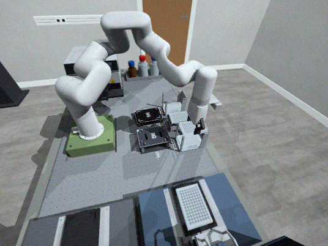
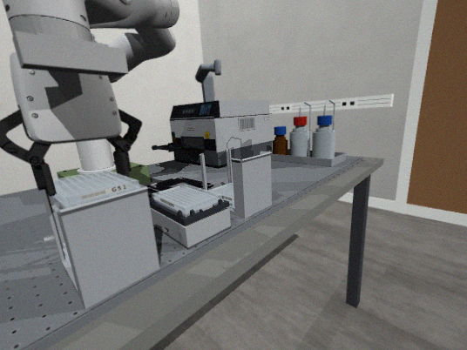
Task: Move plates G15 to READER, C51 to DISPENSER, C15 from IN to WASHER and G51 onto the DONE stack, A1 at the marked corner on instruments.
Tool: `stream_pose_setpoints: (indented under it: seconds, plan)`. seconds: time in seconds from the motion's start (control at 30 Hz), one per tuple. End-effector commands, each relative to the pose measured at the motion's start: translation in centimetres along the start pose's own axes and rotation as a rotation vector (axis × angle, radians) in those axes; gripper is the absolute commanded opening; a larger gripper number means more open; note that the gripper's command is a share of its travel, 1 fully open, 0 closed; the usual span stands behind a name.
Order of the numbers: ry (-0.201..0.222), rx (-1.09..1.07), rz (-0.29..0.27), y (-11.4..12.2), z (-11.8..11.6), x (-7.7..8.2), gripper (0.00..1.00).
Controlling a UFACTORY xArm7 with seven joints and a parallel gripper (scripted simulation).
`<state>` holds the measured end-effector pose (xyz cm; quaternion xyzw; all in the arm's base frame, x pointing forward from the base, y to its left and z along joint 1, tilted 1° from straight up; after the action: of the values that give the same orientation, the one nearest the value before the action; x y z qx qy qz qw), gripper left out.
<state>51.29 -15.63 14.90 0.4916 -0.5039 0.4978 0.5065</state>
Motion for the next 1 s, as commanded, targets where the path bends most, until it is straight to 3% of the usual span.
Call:
stream_pose_setpoints:
  seconds: [0.0,0.97]
  plan:
    - [0.002,0.000,0.004,-0.1,0.1,0.0,0.00]
    - [0.002,0.000,0.004,-0.1,0.1,-1.8,0.00]
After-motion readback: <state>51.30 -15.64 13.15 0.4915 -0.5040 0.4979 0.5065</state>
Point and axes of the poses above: the point where the finger pads meet when closed, its own x axis back along the fingers, its own z axis across the jaws, y = z × x, the point moved 6 cm from there along x, back along the fingers
